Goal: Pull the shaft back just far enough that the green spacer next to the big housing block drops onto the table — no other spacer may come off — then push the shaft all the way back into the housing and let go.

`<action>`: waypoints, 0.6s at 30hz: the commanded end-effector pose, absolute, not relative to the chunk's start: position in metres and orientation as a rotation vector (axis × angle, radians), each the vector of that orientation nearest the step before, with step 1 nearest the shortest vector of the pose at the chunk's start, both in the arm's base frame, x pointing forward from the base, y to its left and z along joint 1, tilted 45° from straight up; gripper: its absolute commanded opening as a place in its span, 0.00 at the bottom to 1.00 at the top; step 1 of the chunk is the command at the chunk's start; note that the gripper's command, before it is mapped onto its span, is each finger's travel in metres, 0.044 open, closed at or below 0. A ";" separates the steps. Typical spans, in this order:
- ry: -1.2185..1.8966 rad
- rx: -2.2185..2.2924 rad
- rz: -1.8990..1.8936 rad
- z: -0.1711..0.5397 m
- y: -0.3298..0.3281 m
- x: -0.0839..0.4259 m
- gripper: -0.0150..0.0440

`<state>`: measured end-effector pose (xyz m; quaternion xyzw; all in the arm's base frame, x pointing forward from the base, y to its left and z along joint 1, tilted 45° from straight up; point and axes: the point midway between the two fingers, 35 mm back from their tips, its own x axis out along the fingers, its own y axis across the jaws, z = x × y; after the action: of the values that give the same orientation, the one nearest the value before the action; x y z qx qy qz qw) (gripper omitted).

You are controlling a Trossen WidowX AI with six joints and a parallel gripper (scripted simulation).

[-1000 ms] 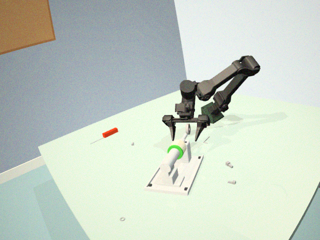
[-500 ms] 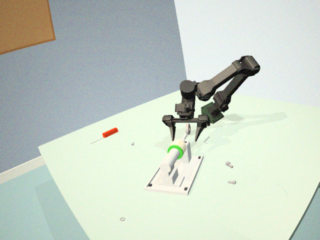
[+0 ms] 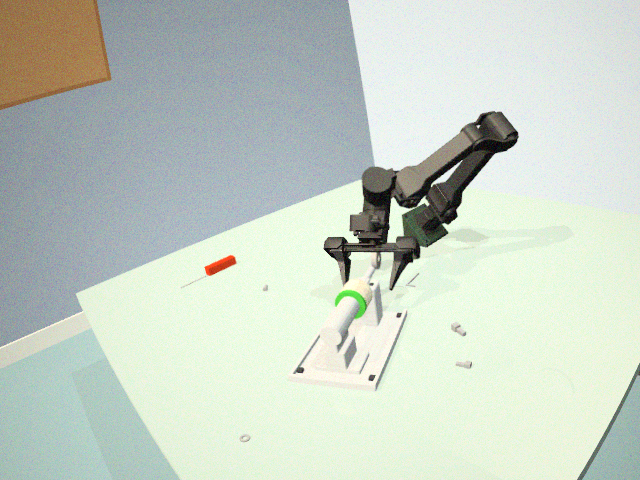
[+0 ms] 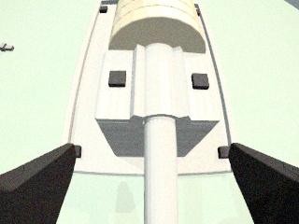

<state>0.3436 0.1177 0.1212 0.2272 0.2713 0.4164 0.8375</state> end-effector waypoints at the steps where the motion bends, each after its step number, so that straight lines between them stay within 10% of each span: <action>1: 0.583 0.489 0.877 0.118 0.120 0.346 1.00; 10: 0.583 0.489 0.877 0.118 0.120 0.346 1.00; 18: 0.577 0.482 0.881 0.120 0.120 0.345 0.64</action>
<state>0.3447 0.1196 0.1197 0.2278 0.2727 0.4164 0.8369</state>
